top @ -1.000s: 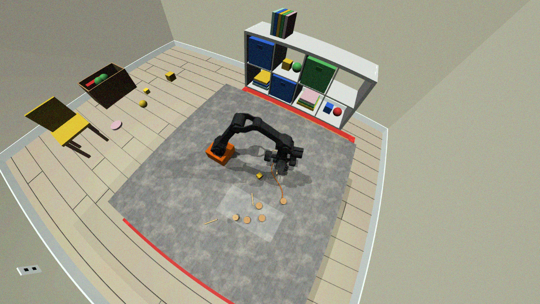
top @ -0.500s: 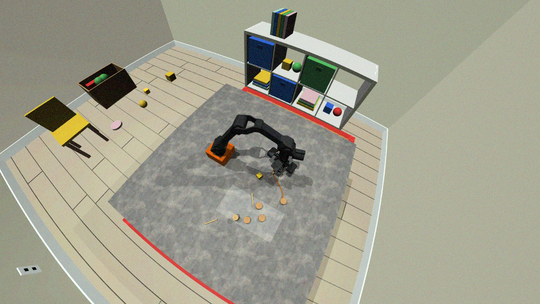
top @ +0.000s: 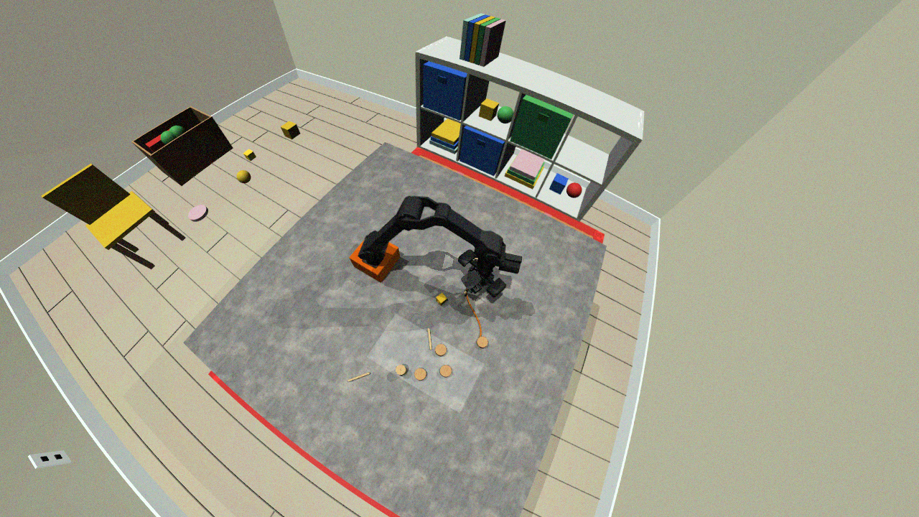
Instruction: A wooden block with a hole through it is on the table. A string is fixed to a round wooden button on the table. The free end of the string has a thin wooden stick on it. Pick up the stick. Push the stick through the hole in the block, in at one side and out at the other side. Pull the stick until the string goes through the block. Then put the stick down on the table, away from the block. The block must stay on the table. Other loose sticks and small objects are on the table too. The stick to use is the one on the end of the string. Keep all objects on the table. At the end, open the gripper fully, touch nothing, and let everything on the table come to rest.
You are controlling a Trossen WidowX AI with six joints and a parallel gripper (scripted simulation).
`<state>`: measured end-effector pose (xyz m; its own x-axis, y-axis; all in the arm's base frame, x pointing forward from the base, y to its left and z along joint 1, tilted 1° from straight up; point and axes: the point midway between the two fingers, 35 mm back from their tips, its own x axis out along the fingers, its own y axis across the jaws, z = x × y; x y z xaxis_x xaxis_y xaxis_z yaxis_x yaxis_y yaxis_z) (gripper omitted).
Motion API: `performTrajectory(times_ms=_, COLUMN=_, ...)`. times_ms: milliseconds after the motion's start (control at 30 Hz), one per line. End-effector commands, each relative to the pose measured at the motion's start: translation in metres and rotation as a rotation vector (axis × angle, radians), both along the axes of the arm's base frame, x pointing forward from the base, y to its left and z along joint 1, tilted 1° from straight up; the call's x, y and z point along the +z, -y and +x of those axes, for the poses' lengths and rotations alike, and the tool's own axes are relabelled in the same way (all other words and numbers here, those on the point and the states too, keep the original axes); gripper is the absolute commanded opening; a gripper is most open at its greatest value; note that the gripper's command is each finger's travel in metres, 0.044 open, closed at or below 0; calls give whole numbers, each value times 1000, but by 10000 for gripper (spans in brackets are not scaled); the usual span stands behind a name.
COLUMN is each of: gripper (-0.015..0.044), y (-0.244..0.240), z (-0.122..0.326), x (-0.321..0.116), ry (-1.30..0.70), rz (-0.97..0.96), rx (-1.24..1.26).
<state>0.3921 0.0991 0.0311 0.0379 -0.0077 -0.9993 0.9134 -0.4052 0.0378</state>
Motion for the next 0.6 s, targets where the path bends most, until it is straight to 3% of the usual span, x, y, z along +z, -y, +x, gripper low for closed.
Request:
performTrajectory(times_ms=0, gripper=0, y=-7, z=4, x=2, ry=5, rz=8, rx=-2)
performTrajectory(times_ms=567, gripper=0, y=-27, z=14, x=3, ry=7, rz=10, rx=13)
